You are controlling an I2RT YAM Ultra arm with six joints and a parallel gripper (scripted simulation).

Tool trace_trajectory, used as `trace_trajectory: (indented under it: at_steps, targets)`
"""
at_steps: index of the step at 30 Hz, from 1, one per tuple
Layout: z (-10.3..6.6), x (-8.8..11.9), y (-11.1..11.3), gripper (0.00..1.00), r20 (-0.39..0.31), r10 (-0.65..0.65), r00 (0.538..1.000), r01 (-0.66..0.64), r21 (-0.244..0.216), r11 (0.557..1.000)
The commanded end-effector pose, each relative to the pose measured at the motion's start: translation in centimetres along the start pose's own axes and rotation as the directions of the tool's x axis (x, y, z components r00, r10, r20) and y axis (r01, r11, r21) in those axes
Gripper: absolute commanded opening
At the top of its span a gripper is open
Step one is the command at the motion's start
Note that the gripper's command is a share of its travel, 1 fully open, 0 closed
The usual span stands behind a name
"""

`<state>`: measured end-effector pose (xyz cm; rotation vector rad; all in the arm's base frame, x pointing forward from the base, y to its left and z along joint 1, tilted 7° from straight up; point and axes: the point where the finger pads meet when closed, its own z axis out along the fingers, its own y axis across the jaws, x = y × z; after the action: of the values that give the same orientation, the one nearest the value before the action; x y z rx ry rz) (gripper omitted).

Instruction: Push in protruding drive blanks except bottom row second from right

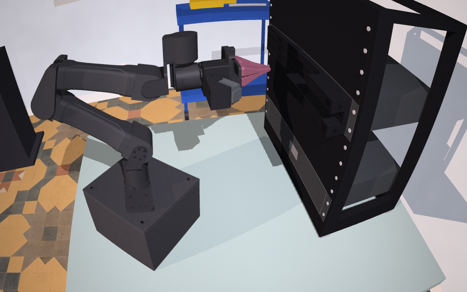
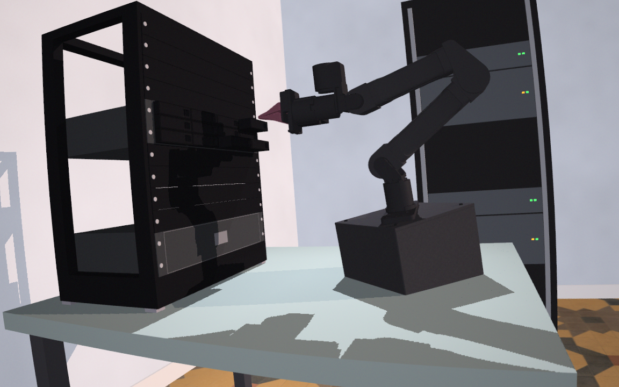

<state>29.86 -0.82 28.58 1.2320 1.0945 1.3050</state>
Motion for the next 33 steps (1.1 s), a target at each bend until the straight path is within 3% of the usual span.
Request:
trace_trajectory:
  at_steps: [1, 5, 12, 13, 14, 16, 18, 33]
  targets:
    - [-0.5, -0.5, -0.3, 0.0, 0.011, -0.013, 1.0, 0.013, -0.001, 1.0]
    - [-0.5, -0.8, 0.6, 0.0, 0.008, -0.014, 1.0, 0.015, -0.031, 0.999]
    - [-0.7, -1.7, -0.3, 0.0, 0.008, -0.004, 1.0, 0.004, -0.025, 1.0]
    - [-0.7, -1.7, 1.6, 0.0, 0.004, -0.015, 1.0, 0.015, -0.065, 0.998]
    - [-0.7, -2.2, -0.3, 0.0, 0.007, -0.006, 1.0, 0.006, -0.029, 1.0]
    - [-0.8, -2.8, -0.8, 0.0, 0.008, -0.004, 1.0, 0.004, -0.024, 1.0]
    - [-0.4, -3.7, -2.1, 0.0, 0.012, 0.006, 1.0, -0.006, 0.01, 1.0]
    - [-1.3, -9.2, -4.7, 0.0, 0.012, 0.014, 1.0, -0.014, 0.006, 1.0]
